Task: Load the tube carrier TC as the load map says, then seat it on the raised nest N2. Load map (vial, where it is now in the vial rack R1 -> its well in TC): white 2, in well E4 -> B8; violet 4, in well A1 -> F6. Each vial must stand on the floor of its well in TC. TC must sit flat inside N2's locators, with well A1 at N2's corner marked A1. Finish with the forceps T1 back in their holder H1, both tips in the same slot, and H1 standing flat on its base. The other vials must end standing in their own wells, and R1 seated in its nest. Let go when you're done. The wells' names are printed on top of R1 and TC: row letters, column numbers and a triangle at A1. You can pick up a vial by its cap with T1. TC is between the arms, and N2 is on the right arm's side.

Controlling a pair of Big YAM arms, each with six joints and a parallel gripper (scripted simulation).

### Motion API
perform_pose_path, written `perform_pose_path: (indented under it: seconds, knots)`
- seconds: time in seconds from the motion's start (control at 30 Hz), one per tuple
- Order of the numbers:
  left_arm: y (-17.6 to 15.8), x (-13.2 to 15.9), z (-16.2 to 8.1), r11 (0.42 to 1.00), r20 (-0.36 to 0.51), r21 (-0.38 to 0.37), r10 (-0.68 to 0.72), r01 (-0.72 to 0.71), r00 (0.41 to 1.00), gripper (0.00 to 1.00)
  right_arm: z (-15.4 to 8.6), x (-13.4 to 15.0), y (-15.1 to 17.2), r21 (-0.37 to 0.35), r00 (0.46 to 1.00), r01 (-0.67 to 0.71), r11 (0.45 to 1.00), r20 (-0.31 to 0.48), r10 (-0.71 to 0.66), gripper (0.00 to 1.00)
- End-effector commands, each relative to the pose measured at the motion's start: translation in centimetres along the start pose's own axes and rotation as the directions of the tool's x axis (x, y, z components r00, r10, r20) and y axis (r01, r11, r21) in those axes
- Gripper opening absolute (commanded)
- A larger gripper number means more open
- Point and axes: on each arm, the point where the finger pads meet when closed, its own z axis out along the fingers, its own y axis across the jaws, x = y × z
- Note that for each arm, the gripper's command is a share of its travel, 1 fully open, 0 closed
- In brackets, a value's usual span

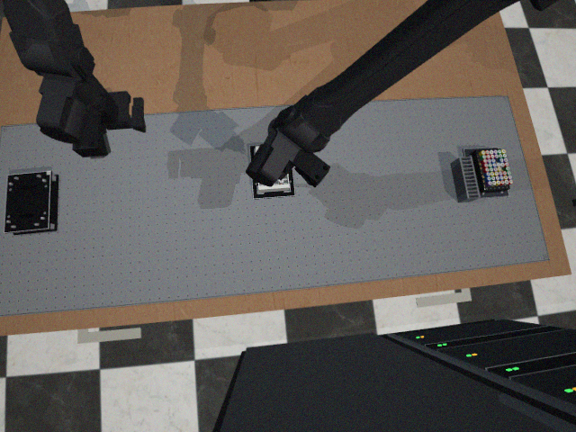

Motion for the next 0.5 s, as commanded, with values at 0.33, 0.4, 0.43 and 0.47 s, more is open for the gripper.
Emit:
perform_pose_path:
  seconds: [0.33,0.4,0.43,0.47]
  knots:
    - [-1.20,-1.09,0.84,1.000,0.007,0.014,-0.024,0.024,1.000,0.07,-0.43,-0.91,-0.22,0.006,1.000,-0.002,1.000,0.017,0.001,1.00]
    - [-1.17,-1.08,0.84,1.000,0.007,0.014,-0.024,0.024,1.000,0.07,-0.43,-0.91,-0.22,0.006,1.000,-0.002,1.000,0.017,0.001,1.00]
    - [-1.17,-1.08,0.84,1.000,0.007,0.014,-0.024,0.024,1.000,0.07,-0.43,-0.91,-0.22,0.006,1.000,-0.002,1.000,0.017,0.001,1.00]
    - [-1.15,-1.07,0.85,1.000,0.007,0.014,-0.024,0.023,1.000,0.07,-0.43,-0.91,-0.22,0.006,1.000,-0.002,1.000,0.017,0.001,1.00]
